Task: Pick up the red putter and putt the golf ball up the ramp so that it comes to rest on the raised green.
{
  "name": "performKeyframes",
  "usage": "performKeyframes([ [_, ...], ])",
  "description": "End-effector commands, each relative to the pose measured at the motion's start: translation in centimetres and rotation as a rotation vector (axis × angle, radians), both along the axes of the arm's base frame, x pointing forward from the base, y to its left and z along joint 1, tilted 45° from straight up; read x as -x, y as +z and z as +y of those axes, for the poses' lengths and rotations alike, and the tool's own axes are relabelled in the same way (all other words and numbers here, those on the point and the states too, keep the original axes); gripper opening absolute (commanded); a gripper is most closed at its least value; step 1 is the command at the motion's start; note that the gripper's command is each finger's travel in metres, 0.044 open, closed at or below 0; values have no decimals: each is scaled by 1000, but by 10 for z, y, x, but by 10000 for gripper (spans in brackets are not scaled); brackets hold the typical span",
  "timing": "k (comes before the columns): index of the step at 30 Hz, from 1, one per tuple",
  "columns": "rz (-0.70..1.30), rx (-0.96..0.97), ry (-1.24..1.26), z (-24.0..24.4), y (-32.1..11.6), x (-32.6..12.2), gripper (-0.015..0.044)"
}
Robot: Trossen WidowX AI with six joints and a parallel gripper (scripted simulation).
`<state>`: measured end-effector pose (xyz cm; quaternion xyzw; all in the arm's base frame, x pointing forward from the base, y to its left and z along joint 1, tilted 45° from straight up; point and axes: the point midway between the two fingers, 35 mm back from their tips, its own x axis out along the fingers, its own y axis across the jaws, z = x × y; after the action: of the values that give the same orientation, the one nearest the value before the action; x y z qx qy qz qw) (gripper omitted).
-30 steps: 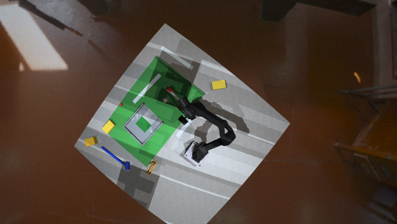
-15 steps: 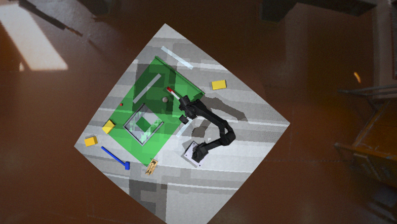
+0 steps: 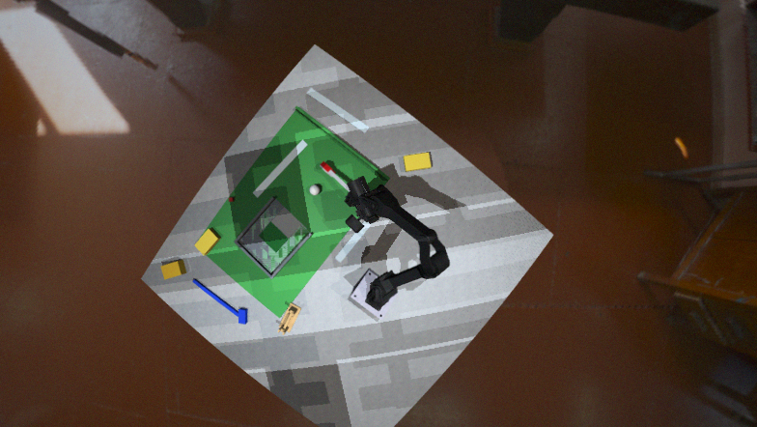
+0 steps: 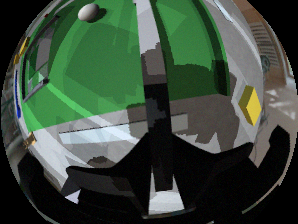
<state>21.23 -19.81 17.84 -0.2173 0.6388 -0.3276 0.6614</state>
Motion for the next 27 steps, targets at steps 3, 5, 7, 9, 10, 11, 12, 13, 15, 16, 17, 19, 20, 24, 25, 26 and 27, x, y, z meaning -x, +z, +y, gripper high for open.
performKeyframes([
  [3, -2, -10, 0, 12, -14, -7, 0],
  [5, -3, -19, -1, 30, -33, -15, 0],
  [7, -3, -22, -2, 48, -52, -20, 0],
  [9, -3, -20, -2, 66, -69, -22, 0],
  [10, -3, -17, -2, 74, -77, -22, 0],
  [11, -3, -13, -1, 83, -85, -22, 0],
  [12, -3, -8, 0, 90, -91, -21, 0],
  [13, -4, -5, 0, 94, -95, -21, 0],
  [15, -4, -4, 1, 95, -96, -20, 0],
  [16, -4, -4, 1, 95, -96, -20, 0],
  [17, -4, -4, 1, 95, -96, -20, 0],
  [19, -4, -4, 1, 97, -94, -21, 0],
  [20, -4, -5, 1, 99, -93, -21, 0],
  [24, -4, -8, 1, 112, -81, -23, 0],
  [25, -4, -9, 1, 116, -77, -23, 0],
  [26, -4, -9, 1, 120, -73, -24, 0],
  [27, -4, -9, 1, 124, -69, -24, 0],
])
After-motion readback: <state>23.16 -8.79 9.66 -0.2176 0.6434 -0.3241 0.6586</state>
